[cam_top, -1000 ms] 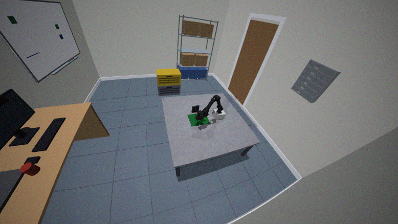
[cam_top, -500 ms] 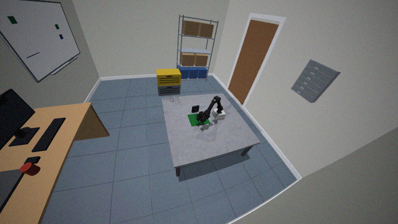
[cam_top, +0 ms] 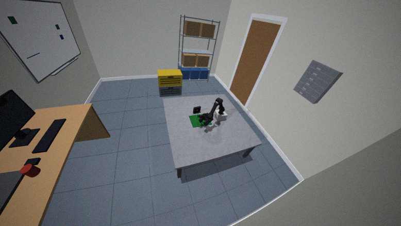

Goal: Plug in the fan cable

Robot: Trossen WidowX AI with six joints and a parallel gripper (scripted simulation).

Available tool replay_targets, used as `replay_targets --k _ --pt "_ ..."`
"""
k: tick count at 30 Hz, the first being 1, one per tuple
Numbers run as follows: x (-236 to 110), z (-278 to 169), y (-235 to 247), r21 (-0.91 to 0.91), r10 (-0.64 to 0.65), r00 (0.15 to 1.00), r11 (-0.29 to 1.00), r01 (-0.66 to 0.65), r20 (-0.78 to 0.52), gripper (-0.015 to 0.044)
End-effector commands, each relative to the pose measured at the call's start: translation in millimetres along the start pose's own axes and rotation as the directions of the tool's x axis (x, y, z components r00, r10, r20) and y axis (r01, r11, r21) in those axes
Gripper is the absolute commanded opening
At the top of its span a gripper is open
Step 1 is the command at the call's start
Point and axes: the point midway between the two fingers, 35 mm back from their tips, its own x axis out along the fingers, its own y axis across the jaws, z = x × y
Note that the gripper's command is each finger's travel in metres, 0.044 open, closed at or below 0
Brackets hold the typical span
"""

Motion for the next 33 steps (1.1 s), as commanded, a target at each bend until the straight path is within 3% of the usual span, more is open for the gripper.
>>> replay_targets --k 1,9,33 --pt "-4 1 0 0.014 0.021 0.998 1.000 -0.022 0.058 0.0000" --pt "-14 2 0 0.035 0.066 0.985 0.997 -0.072 0.160 0.0000" --pt "-16 11 0 0.028 0.059 0.988 0.998 -0.064 0.141 0.0000"
